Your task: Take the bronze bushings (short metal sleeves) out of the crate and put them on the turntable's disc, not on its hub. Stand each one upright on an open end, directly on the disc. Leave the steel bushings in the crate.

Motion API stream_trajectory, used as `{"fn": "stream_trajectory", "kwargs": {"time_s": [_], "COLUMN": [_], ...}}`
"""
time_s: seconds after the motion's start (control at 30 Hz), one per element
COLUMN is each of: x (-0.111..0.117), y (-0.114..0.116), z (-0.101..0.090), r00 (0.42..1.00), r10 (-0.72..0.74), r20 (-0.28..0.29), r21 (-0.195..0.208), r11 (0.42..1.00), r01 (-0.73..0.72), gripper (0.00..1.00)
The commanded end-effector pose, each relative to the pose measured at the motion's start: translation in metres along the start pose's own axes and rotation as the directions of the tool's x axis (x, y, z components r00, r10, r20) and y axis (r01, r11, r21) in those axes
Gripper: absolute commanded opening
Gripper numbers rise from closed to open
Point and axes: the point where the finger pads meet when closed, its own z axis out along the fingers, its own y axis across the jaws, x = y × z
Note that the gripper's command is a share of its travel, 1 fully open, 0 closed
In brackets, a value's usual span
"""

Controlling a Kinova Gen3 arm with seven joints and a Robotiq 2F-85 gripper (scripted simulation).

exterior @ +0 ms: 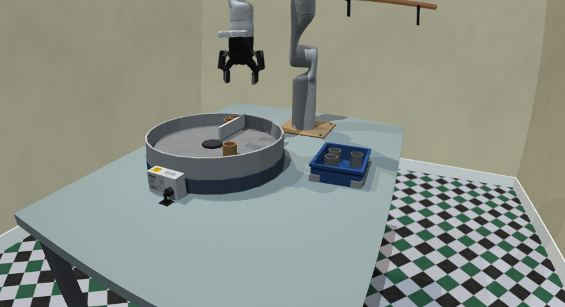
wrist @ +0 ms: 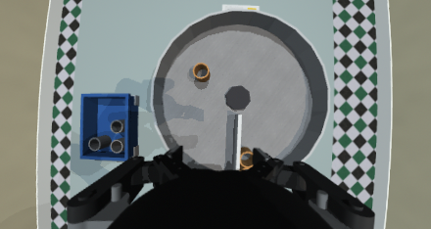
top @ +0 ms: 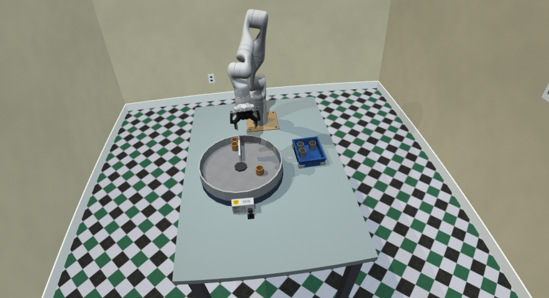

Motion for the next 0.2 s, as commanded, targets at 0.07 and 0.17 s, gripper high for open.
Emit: {"fn": "stream_trajectory", "kwargs": {"time_s": [0.07, 0.17], "x": [-0.0013, -0.0013], "y": [0.0019, 0.0019], "z": [-0.0025, -0.0025], "r00": [1.000, 1.000], "r10": [0.007, 0.007], "r20": [0.002, 0.002], "r21": [-0.005, -0.005], "r11": [1.000, 1.000], "r01": [-0.007, -0.007], "gripper": [1.00, 1.00]}}
